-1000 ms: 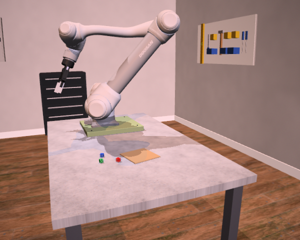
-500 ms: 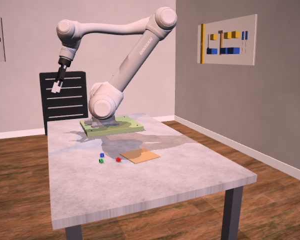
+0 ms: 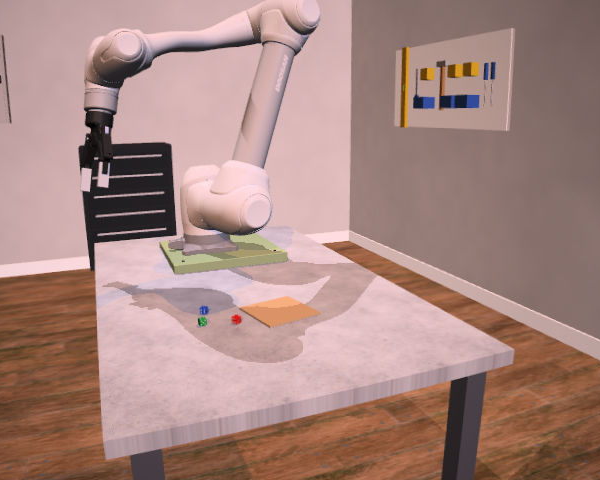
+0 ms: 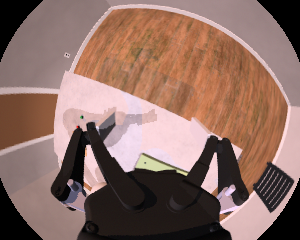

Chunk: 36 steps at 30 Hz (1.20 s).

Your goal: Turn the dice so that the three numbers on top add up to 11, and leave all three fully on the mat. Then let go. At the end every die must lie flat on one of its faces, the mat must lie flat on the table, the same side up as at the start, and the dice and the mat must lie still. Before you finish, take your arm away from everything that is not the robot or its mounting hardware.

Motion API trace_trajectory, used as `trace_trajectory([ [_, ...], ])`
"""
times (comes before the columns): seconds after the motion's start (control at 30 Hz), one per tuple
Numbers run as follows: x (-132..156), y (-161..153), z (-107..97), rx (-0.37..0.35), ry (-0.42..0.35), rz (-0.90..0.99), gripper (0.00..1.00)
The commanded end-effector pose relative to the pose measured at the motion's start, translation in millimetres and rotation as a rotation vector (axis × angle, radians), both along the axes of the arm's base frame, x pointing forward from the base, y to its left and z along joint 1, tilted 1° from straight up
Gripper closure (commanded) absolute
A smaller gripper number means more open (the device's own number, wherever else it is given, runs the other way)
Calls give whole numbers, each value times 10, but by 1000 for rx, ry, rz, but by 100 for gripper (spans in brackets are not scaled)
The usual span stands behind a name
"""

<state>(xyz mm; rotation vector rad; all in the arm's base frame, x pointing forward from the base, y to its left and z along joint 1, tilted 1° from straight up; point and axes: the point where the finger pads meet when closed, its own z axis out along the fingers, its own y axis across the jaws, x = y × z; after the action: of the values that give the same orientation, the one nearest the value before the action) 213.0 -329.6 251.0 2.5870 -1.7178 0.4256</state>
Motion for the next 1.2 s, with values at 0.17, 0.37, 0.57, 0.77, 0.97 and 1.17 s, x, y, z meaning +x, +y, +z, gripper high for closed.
trace_trajectory([
  [0.17,883,-27,-121,53,53,92,0],
  [0.37,1841,257,-338,91,110,196,0],
  [0.57,2704,754,-614,109,169,289,0],
  [0.77,3213,1187,-825,111,208,347,0],
  [0.97,3817,1908,-1152,103,261,424,0],
  [1.17,3998,2191,-1276,98,278,451,0],
])
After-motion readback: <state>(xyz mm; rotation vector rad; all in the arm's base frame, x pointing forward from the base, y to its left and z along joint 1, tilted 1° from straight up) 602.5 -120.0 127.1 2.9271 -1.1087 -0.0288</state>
